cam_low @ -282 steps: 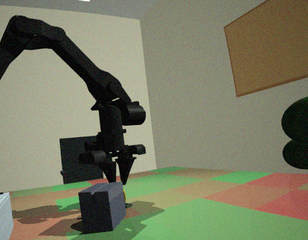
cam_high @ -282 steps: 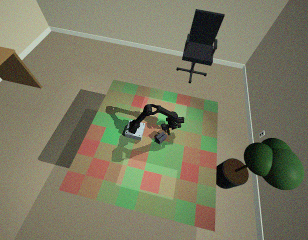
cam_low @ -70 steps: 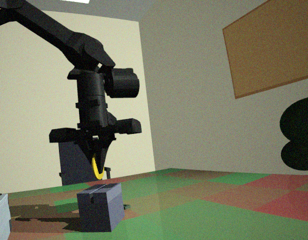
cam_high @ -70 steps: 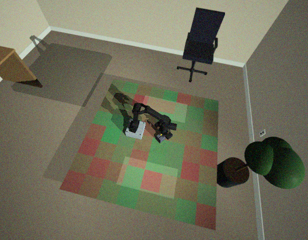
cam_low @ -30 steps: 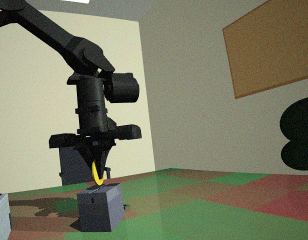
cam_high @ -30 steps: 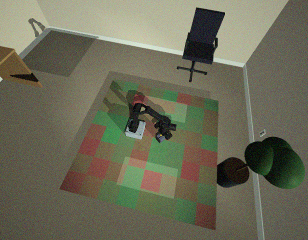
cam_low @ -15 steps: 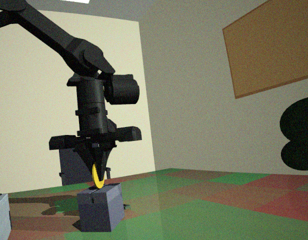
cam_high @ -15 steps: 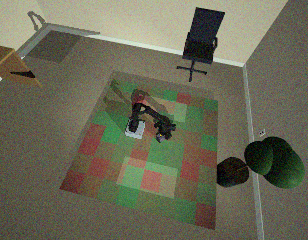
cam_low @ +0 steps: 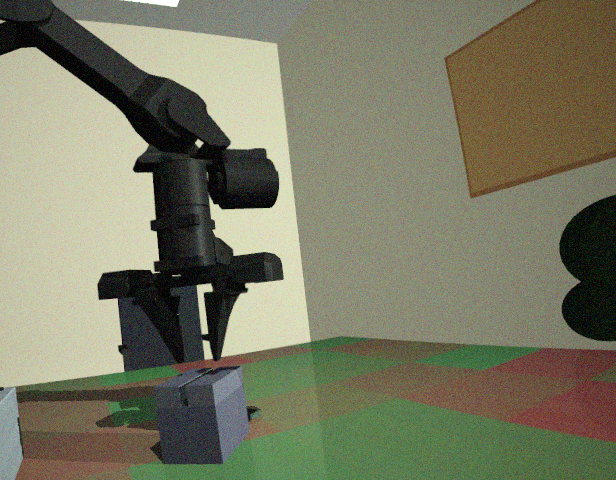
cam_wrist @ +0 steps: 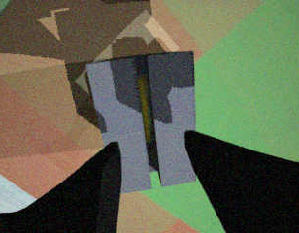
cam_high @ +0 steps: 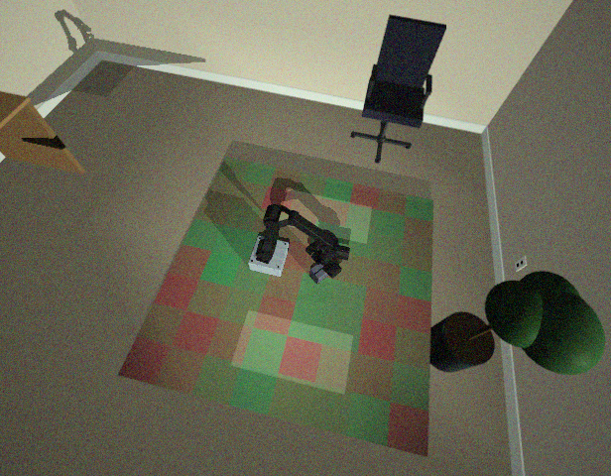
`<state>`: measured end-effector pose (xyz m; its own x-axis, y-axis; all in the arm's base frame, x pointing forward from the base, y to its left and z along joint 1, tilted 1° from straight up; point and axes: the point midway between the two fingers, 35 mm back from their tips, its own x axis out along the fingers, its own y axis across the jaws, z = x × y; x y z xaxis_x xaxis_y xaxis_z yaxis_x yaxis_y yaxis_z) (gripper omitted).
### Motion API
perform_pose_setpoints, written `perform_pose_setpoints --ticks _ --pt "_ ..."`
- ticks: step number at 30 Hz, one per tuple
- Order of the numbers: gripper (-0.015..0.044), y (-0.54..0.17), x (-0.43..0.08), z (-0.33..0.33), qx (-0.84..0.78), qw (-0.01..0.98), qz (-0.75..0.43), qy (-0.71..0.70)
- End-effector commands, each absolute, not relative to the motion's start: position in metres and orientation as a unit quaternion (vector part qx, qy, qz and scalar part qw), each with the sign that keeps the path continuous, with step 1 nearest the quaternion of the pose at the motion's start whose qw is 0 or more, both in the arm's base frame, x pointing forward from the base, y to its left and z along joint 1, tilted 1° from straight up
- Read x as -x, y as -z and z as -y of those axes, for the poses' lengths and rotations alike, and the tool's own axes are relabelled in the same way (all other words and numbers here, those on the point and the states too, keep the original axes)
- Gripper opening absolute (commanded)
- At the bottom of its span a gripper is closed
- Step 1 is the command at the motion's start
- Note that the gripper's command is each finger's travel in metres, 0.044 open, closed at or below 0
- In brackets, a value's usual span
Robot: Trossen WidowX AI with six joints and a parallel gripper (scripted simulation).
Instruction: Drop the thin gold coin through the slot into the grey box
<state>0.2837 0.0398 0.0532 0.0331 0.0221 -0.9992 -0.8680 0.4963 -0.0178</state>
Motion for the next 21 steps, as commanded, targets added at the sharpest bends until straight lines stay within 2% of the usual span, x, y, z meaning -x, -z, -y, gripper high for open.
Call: perform_pose_setpoints --ticks 1,9,12,21 --pt "0.0239 -0.060 -0.284 -0.040 0.354 0.626 -0.597 -0.355" --pt "0.0440 -0.093 -0.281 -0.039 0.353 0.624 -0.599 -0.356" --pt "0.0440 -0.116 -0.277 -0.038 0.353 0.623 -0.600 -0.357" --pt "0.0440 -0.116 -0.277 -0.038 0.353 0.623 -0.600 -0.357"
